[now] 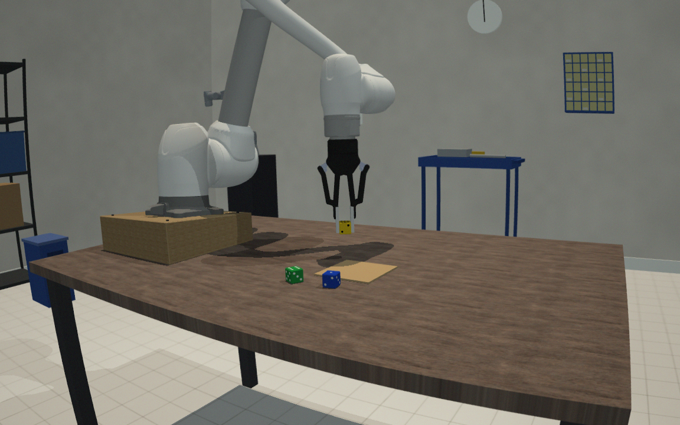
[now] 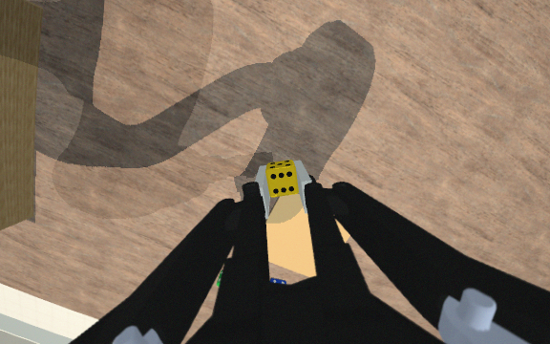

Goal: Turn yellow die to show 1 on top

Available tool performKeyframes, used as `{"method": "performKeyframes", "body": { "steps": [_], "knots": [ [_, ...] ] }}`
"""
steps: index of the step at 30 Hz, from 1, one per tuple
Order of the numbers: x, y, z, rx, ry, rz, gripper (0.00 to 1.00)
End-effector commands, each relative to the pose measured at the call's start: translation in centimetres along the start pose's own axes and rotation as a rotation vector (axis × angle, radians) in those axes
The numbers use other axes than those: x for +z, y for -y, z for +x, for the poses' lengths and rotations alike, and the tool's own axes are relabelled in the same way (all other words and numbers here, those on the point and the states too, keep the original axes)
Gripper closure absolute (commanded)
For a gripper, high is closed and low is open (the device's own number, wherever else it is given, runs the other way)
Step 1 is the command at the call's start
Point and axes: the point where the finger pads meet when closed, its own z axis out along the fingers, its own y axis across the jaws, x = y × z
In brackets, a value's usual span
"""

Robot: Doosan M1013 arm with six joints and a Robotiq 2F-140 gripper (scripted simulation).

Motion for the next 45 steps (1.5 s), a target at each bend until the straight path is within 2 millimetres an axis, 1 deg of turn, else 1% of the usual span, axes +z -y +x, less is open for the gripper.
{"method": "performKeyframes", "body": {
  "steps": [1,3,5,16,19,21,23,25,27,30,34,35,36,39,42,43,45],
  "knots": [
    [-2.6,0.0,0.0,0.000,-0.001,0.001,0.84],
    [-3.4,0.0,0.0,0.000,-0.001,0.001,0.84],
    [-3.7,0.0,0.0,0.000,-0.001,0.001,0.84],
    [-3.7,0.0,0.0,-0.001,-0.001,0.001,0.84],
    [-3.7,-0.1,-0.2,-0.029,-0.001,0.001,0.84],
    [-3.7,-0.3,-0.8,-0.086,-0.001,0.001,0.84],
    [-3.7,-0.5,-1.6,-0.181,-0.001,0.001,0.84],
    [-3.7,-0.5,-1.6,-0.181,-0.001,0.001,0.84],
    [-3.6,-0.9,-2.8,-0.312,-0.001,0.001,0.84],
    [-3.6,-1.1,-3.5,-0.388,-0.001,0.001,0.84],
    [-3.5,-1.4,-5.0,-0.550,-0.001,0.001,0.84],
    [-3.5,-1.4,-5.1,-0.559,-0.001,0.001,0.84],
    [-3.4,-1.6,-5.6,-0.620,-0.001,0.001,0.84],
    [-3.4,-1.8,-6.6,-0.723,-0.001,0.001,0.84],
    [-3.3,-1.8,-6.8,-0.742,-0.001,0.001,0.84],
    [-3.3,-2.0,-7.7,-0.835,-0.001,0.001,0.84],
    [-3.2,-2.1,-8.4,-0.908,-0.001,0.001,0.84]
  ]
}}
